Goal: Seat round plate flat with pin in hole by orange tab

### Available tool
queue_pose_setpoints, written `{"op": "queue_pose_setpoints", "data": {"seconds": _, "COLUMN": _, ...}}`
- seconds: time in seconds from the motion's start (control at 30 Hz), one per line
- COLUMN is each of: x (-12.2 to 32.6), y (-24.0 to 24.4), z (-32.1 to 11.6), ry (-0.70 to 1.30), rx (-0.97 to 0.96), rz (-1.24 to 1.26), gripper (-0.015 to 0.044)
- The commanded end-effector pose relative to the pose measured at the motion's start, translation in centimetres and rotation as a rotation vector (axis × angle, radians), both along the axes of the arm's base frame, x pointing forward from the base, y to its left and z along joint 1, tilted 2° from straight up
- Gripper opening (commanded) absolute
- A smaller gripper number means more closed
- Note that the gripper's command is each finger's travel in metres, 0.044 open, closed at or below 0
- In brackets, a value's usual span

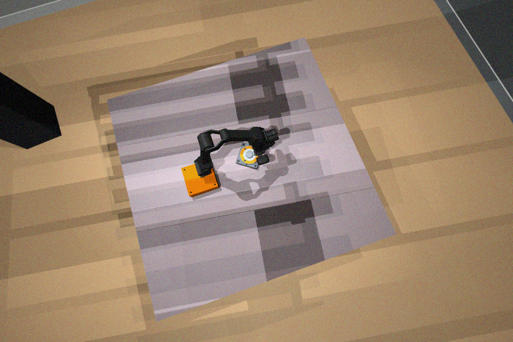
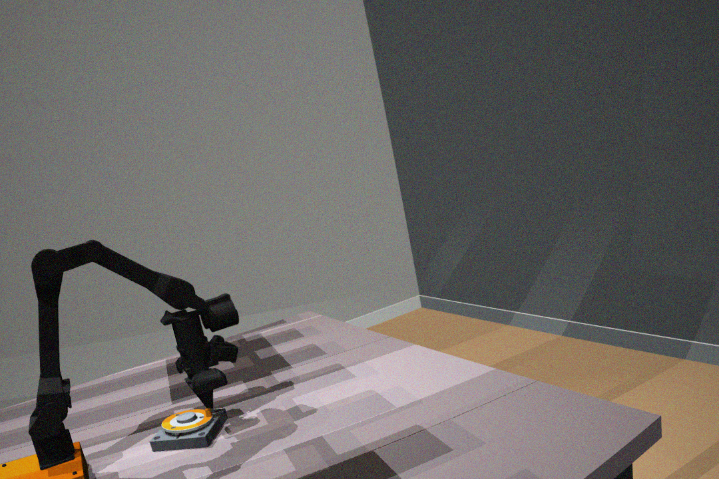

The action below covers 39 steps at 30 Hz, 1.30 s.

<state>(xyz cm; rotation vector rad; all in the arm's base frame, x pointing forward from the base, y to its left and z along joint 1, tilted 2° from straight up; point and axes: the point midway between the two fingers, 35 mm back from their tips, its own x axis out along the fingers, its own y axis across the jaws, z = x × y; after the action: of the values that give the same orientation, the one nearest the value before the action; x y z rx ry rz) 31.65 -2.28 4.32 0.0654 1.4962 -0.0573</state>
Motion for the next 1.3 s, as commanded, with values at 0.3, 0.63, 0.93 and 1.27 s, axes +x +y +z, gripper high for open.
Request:
{"op": "queue_pose_setpoints", "data": {"seconds": 0.3, "x": -0.6, "y": -1.5, "z": -0.1, "ry": 0.007, "rx": -0.015, "rz": -0.006, "gripper": 0.0000}}
{"op": "queue_pose_setpoints", "data": {"seconds": 0.63, "x": -1.2, "y": -2.4, "z": -0.1, "ry": 0.007, "rx": -0.016, "rz": -0.007, "gripper": 0.0000}}
{"op": "queue_pose_setpoints", "data": {"seconds": 0.93, "x": -2.2, "y": -3.2, "z": -0.1, "ry": 0.008, "rx": -0.017, "rz": -0.007, "gripper": 0.0000}}
{"op": "queue_pose_setpoints", "data": {"seconds": 1.27, "x": -3.3, "y": -3.8, "z": 0.0, "ry": 0.009, "rx": -0.018, "rz": -0.006, "gripper": 0.0000}}
